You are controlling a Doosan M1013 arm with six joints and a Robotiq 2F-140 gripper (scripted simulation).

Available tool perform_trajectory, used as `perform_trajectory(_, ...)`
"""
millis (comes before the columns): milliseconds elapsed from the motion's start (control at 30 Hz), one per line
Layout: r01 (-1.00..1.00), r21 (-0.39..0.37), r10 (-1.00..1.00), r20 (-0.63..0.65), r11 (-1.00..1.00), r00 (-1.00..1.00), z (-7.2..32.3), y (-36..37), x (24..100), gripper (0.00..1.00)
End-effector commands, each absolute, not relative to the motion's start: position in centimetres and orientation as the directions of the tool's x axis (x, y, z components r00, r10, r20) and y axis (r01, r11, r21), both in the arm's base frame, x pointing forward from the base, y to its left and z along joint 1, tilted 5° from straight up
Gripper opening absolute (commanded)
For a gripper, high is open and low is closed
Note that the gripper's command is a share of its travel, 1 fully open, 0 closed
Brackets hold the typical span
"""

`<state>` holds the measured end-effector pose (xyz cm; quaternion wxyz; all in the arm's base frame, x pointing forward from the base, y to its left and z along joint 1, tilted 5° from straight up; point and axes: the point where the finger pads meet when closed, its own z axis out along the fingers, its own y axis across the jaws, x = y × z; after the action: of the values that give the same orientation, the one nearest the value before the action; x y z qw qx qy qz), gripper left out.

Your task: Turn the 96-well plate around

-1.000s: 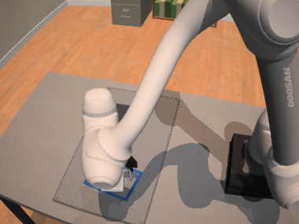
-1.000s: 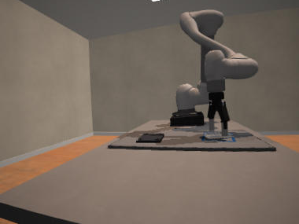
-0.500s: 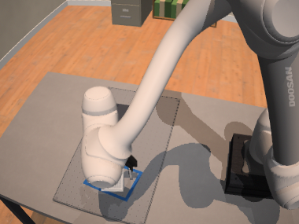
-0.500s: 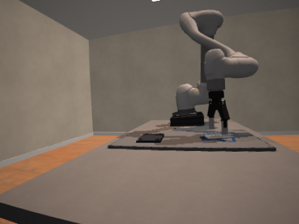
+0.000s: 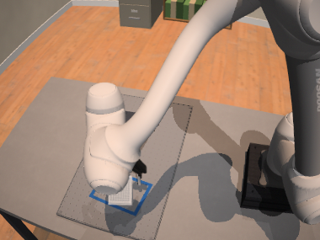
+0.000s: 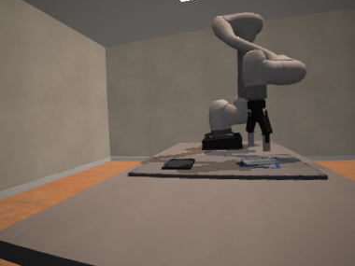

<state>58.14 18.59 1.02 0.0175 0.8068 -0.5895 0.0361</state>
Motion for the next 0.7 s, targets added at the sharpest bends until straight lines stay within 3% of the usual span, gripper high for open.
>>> perform_trajectory(0, -0.952, -0.014, -0.950, 0.079, -0.304, 0.302, 1.7, 18.6, 58.1, 1.00)
perform_trajectory(567, -0.952, -0.014, -0.950, 0.079, -0.304, 0.302, 3.1, 18.7, 58.1, 1.00)
perform_trajectory(667, -0.917, -0.006, -0.915, 0.080, -0.398, 0.396, 3.1, 18.7, 58.1, 1.00)
